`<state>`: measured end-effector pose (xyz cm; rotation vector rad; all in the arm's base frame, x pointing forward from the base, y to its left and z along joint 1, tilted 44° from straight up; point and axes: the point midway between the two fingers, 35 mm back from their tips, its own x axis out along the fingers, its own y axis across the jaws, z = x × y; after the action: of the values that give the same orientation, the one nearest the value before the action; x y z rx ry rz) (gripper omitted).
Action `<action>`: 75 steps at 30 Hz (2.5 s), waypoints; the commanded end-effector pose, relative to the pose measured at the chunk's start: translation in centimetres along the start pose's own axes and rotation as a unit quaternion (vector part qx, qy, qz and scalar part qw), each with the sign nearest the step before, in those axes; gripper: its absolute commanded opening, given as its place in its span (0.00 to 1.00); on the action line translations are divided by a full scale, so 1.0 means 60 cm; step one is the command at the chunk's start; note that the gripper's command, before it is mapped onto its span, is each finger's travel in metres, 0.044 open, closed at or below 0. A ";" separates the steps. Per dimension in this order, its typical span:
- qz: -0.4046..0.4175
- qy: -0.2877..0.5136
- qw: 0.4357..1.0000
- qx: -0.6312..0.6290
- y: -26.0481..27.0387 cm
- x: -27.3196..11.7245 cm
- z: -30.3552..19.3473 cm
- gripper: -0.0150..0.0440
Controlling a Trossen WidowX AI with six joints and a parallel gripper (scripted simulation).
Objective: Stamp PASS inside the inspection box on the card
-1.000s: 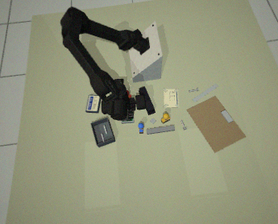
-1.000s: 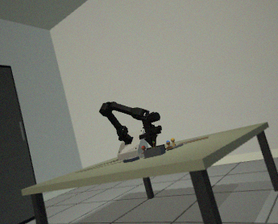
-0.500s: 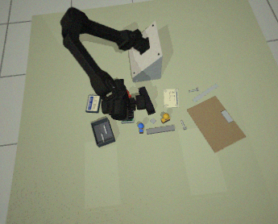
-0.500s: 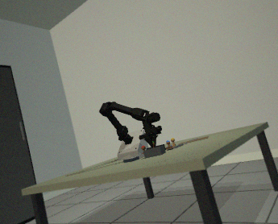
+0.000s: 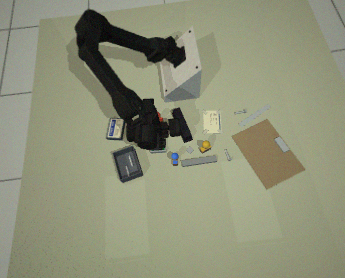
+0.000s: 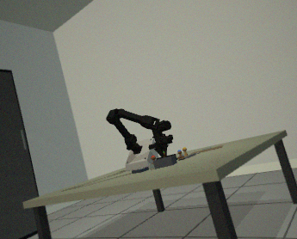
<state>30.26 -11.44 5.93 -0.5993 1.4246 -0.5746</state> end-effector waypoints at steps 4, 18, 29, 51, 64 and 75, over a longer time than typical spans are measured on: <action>0.002 0.002 1.000 -0.003 0.002 0.004 -0.003 0.25; 0.002 0.002 1.000 -0.003 0.002 0.004 -0.003 0.25; 0.002 0.002 1.000 -0.003 0.002 0.006 -0.003 0.25; 0.002 0.002 1.000 -0.003 0.002 0.000 -0.002 0.25; 0.002 0.002 1.000 -0.003 0.003 -0.011 -0.002 0.25; 0.003 0.002 1.000 -0.003 0.004 -0.030 0.000 0.25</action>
<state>29.81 -10.34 6.57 -0.6062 1.4423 -0.5637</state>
